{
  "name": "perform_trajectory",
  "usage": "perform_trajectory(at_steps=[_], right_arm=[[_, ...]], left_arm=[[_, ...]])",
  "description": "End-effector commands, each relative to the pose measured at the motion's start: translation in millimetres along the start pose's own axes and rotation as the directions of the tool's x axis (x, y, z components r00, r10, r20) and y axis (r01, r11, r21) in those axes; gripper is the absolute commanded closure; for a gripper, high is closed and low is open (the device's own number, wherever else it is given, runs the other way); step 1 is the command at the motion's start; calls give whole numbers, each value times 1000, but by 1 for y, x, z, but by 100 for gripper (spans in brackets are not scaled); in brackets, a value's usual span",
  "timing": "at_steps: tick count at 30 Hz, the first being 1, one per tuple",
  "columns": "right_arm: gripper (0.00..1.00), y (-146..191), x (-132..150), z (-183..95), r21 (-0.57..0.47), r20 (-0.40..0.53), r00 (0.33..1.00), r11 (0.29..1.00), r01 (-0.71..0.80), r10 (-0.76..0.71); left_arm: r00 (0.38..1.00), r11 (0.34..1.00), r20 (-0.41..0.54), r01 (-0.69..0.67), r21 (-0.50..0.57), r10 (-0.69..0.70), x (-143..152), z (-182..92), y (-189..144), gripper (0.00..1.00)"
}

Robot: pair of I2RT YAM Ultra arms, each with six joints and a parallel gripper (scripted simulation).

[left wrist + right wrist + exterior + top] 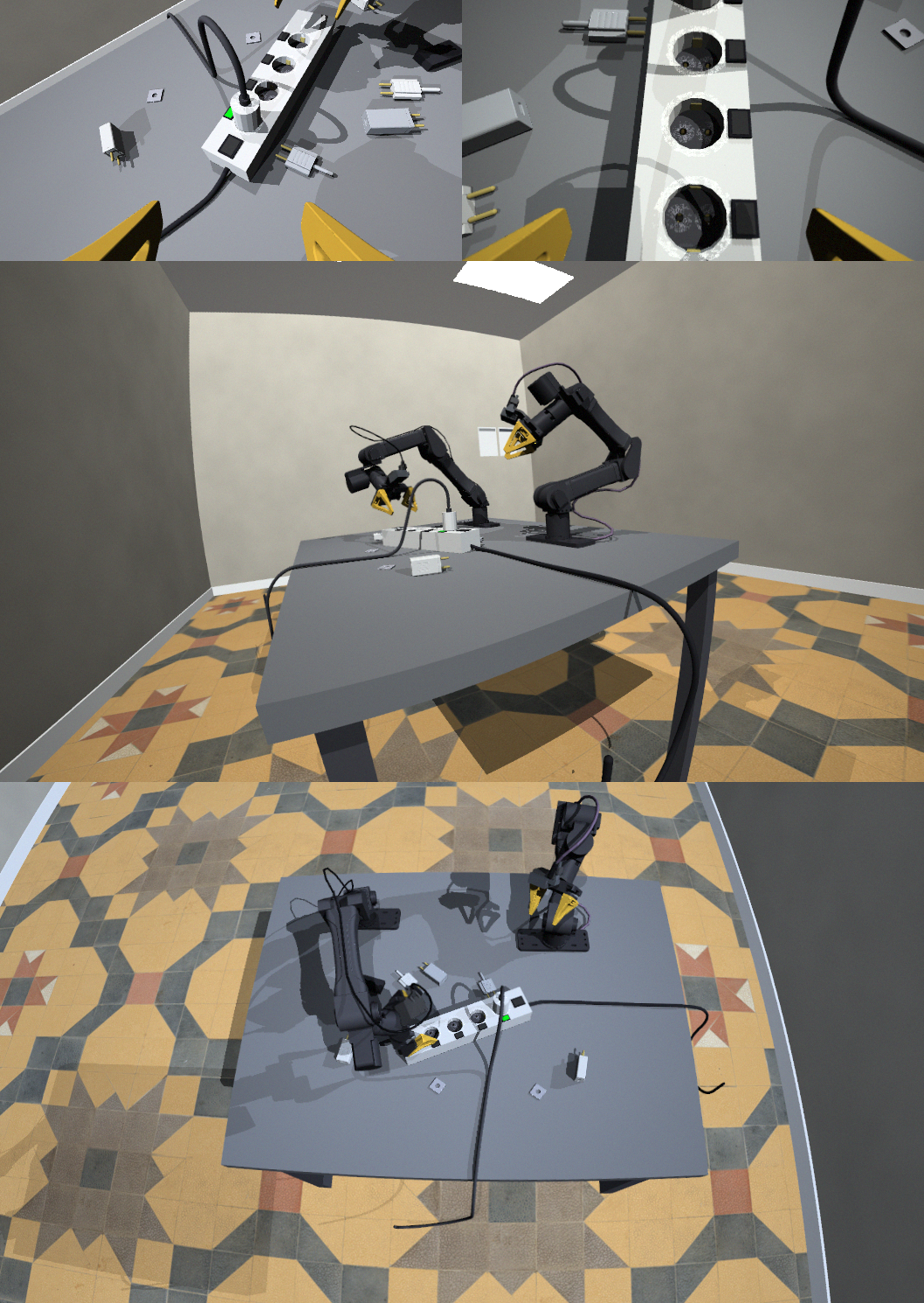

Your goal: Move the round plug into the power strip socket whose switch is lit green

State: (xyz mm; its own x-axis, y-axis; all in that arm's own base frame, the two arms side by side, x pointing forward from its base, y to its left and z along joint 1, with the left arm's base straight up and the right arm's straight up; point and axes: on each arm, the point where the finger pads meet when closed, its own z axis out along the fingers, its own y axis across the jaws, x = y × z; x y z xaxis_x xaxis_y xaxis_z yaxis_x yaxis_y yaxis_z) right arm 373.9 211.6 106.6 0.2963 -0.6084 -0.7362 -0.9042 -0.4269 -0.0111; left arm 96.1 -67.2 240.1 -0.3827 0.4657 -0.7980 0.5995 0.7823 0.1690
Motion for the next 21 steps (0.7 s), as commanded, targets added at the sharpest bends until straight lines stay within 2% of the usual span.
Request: perform_trajectory(at_steps=[1, 9, 21], right_arm=[[0, 4, -28, -13, 27, 16, 999, 999, 42, -43], [0, 4, -28, -13, 27, 16, 999, 999, 42, -43], [0, 4, -28, -13, 27, 16, 999, 999, 42, -43]], left_arm=[[998, 998, 35, 59, 13, -60, 3, -2, 0, 35], [986, 990, 101, 131, 50, -136, 9, -8, -1, 35], [979, 984, 109, 167, 61, -173, 12, -7, 1, 35]])
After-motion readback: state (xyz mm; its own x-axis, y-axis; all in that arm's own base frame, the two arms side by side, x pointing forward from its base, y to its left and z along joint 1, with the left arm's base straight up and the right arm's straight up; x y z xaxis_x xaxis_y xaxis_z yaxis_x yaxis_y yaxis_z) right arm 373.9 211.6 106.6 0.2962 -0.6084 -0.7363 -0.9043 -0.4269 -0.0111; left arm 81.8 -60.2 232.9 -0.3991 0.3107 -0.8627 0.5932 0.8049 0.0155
